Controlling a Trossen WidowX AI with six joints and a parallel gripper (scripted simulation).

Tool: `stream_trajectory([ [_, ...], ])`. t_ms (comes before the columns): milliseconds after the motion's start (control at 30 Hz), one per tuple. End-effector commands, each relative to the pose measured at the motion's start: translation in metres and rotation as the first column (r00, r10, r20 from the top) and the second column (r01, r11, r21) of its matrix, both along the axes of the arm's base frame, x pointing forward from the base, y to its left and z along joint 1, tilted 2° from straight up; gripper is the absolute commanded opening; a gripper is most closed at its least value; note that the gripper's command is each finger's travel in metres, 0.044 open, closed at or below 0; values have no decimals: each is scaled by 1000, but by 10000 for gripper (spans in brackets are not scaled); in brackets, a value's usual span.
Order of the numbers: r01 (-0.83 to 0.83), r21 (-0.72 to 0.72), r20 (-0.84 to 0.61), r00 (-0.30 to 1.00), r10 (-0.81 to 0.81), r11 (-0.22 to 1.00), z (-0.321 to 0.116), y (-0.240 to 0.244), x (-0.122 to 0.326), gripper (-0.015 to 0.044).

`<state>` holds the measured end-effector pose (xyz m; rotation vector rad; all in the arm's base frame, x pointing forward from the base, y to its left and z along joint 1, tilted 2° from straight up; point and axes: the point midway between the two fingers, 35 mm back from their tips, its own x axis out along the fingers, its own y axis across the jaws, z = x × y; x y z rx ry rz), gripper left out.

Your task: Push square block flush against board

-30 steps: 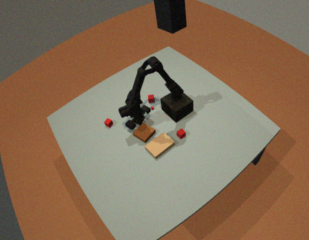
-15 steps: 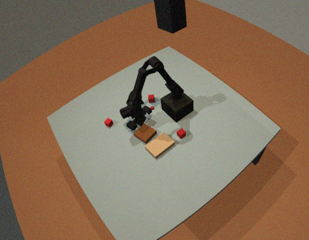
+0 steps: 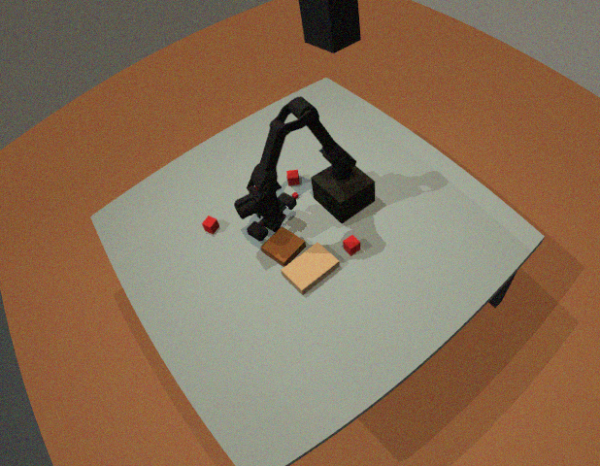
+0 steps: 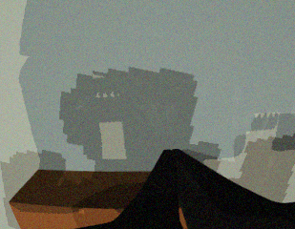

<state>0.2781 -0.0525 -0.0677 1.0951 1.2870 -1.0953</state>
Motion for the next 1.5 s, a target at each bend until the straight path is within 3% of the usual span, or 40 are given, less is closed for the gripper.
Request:
stream_trajectory([
  [0,-3,5,-3,1000,3,1000,-1,5,-1,0],
  [1467,-3,6,-3,1000,3,1000,-1,19,1,0],
])
